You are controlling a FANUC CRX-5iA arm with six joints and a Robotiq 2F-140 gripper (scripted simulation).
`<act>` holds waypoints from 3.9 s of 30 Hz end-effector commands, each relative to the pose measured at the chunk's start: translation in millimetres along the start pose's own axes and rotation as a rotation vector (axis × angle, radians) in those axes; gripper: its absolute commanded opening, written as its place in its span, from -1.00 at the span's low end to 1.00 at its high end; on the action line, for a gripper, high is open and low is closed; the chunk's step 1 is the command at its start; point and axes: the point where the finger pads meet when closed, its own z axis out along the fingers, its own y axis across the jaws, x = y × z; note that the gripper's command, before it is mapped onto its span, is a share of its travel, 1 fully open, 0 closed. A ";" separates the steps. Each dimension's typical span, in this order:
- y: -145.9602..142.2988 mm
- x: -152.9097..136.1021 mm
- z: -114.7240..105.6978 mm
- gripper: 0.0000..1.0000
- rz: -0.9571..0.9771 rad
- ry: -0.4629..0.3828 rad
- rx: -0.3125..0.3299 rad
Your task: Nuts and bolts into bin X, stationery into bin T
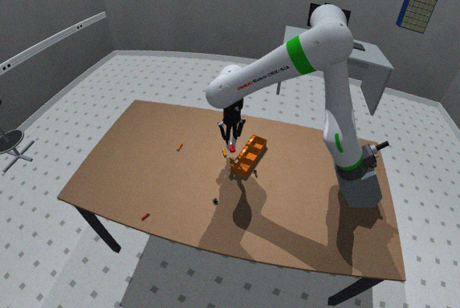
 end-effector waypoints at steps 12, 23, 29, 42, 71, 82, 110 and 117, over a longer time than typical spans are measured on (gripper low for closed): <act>75.8 6.5 -0.1 -0.60 -0.001 -0.002 0.002; 139.0 11.6 0.0 -0.60 0.397 -0.001 0.001; 159.0 13.2 0.1 -0.60 0.600 -0.001 0.002; 159.6 13.4 0.1 -0.60 0.872 -0.003 0.001; 159.0 13.2 32.1 -0.60 0.872 -0.003 0.001; 159.0 13.1 50.1 -0.60 0.872 -0.003 0.001; 158.9 13.1 51.5 -0.48 0.872 -0.003 0.001; 158.9 13.1 46.1 -0.48 0.872 -0.003 0.001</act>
